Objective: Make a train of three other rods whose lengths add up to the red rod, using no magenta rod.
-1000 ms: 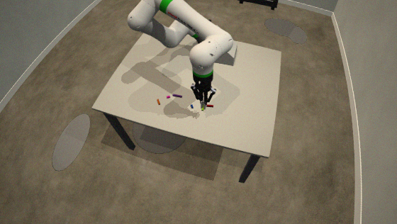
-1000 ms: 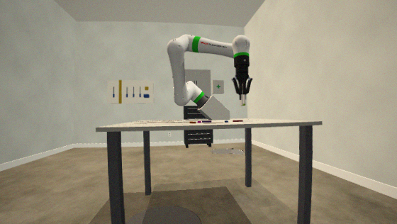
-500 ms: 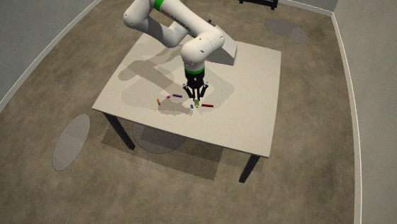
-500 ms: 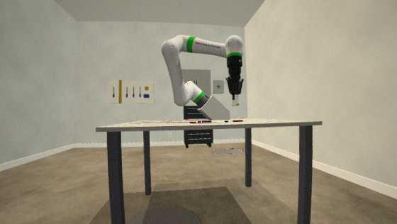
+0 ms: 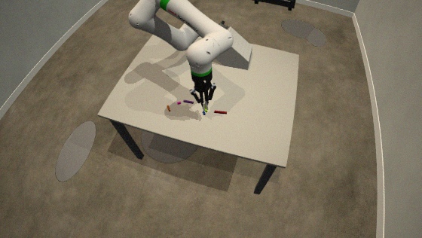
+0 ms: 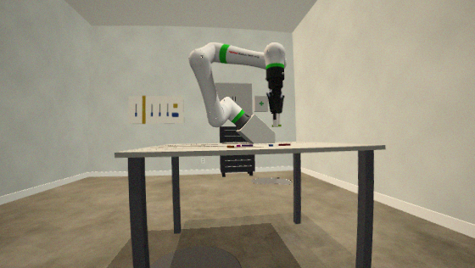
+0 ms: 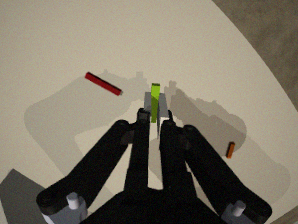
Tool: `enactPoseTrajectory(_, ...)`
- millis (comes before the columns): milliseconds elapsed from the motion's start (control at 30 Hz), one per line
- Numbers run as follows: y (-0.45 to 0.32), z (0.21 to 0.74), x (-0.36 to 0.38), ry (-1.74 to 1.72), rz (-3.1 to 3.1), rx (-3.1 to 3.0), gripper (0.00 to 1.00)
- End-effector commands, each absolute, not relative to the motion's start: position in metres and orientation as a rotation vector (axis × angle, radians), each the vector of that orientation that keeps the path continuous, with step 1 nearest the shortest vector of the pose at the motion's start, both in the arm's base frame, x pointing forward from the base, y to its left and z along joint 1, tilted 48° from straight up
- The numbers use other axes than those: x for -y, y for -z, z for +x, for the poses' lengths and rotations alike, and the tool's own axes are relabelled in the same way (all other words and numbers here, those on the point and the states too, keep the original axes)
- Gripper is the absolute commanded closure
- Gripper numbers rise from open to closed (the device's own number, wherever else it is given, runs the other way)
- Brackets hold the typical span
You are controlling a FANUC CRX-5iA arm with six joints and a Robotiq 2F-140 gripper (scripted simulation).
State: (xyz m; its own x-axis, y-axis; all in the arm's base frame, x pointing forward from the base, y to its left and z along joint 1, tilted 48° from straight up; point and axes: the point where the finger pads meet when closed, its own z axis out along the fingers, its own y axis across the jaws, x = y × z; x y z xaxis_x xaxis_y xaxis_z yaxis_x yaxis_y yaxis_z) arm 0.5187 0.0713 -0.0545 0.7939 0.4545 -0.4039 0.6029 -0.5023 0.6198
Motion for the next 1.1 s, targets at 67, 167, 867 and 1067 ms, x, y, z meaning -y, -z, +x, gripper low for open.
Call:
enactPoseTrajectory(67, 0.054, 0.519, -0.071, 0.24, 2.186, -0.781, 0.97)
enactPoseTrajectory(167, 0.055, 0.519, -0.071, 0.24, 2.186, -0.781, 0.97)
enactPoseTrajectory(867, 0.097, 0.524, -0.025, 0.24, 2.186, -0.781, 0.97)
enactPoseTrajectory(1067, 0.109, 0.525, -0.011, 0.24, 2.186, -0.781, 0.97)
